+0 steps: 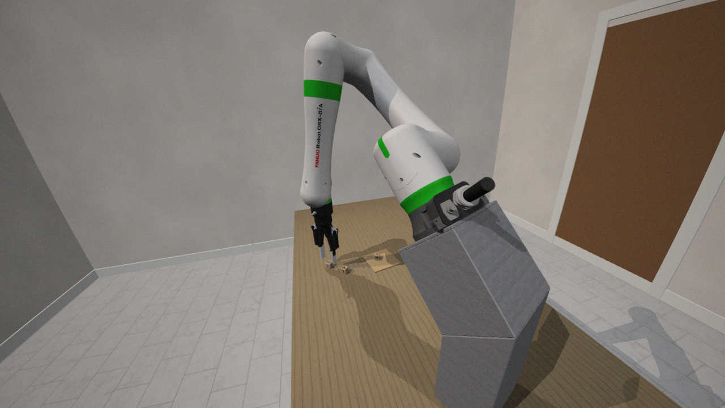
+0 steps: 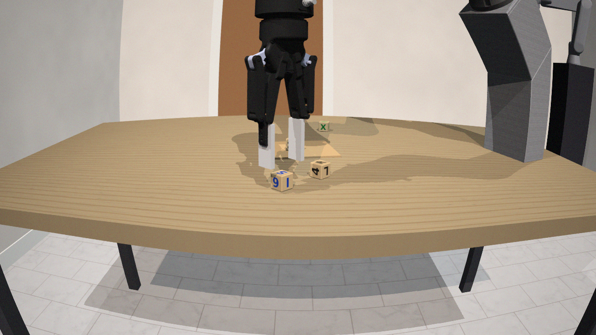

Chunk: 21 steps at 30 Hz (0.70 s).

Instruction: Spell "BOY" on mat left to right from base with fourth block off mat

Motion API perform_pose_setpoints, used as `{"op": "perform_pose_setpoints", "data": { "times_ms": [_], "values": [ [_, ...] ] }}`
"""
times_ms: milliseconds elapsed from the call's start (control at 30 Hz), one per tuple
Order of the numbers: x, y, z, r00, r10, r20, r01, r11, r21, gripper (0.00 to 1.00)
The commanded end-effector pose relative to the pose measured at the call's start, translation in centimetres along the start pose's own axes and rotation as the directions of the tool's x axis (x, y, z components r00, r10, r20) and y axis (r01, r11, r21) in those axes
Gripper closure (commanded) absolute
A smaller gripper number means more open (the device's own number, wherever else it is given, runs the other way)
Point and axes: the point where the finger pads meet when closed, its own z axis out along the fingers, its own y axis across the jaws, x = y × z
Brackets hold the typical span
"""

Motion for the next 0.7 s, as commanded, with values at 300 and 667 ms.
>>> {"op": "perform_pose_setpoints", "data": {
  "times_ms": [300,667],
  "values": [
    [0.01,0.00,0.45,1.000,0.000,-0.002,0.000,1.000,0.001,0.63],
    [0.01,0.00,0.49,1.000,0.000,-0.002,0.000,1.000,0.001,0.63]
  ]
}}
